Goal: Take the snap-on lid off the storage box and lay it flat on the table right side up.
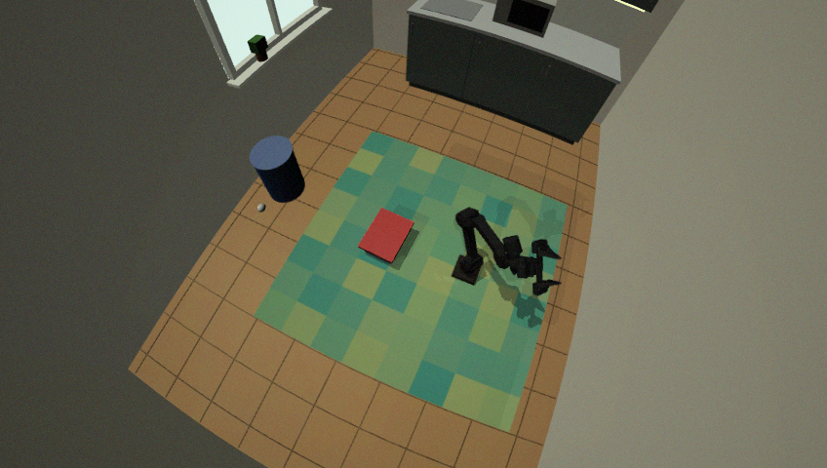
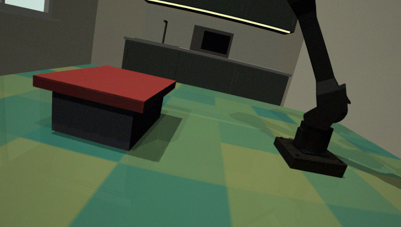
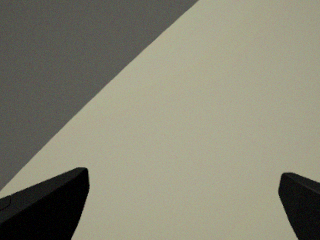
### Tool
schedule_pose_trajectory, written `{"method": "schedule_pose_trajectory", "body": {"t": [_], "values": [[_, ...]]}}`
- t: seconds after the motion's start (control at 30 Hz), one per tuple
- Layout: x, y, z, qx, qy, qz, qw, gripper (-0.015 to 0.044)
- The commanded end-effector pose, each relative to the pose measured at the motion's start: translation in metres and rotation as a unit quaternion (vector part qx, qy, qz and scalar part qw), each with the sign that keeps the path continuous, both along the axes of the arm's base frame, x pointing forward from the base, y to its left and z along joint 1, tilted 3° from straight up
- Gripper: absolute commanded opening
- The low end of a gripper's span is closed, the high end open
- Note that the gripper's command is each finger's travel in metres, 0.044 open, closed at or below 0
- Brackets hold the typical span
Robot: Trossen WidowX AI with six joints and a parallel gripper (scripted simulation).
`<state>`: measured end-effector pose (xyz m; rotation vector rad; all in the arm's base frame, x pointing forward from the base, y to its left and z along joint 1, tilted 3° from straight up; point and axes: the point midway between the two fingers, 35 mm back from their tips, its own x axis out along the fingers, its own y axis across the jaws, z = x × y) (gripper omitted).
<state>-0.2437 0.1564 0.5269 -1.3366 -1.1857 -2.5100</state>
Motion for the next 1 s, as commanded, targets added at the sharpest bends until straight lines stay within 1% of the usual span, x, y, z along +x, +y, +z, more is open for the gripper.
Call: {"method": "schedule_pose_trajectory", "body": {"t": [0.0, 0.17, 0.2, 0.3, 0.4, 0.63, 0.7, 0.73, 0.87, 0.97], "values": [[0.001, 0.002, 0.0, -0.002, 0.0, -0.004, 1.0, 0.0374], [0.036, 0.053, -0.01, -0.049, -0.011, -0.1, 0.994, 0.0242], [0.044, 0.065, -0.015, -0.064, -0.016, -0.12, 0.991, 0.0235], [0.07, 0.097, -0.03, -0.109, -0.028, -0.18, 0.977, 0.0235], [0.087, 0.113, -0.039, -0.133, -0.032, -0.212, 0.968, 0.0235], [0.182, 0.164, -0.083, -0.247, -0.029, -0.362, 0.898, 0.0235], [0.193, 0.167, -0.087, -0.258, -0.026, -0.375, 0.89, 0.0235], [0.205, 0.17, -0.093, -0.272, -0.023, -0.392, 0.879, 0.0235], [0.269, 0.175, -0.121, -0.336, 0.001, -0.469, 0.817, 0.0235], [0.317, 0.168, -0.143, -0.38, 0.026, -0.522, 0.763, 0.0235]]}}
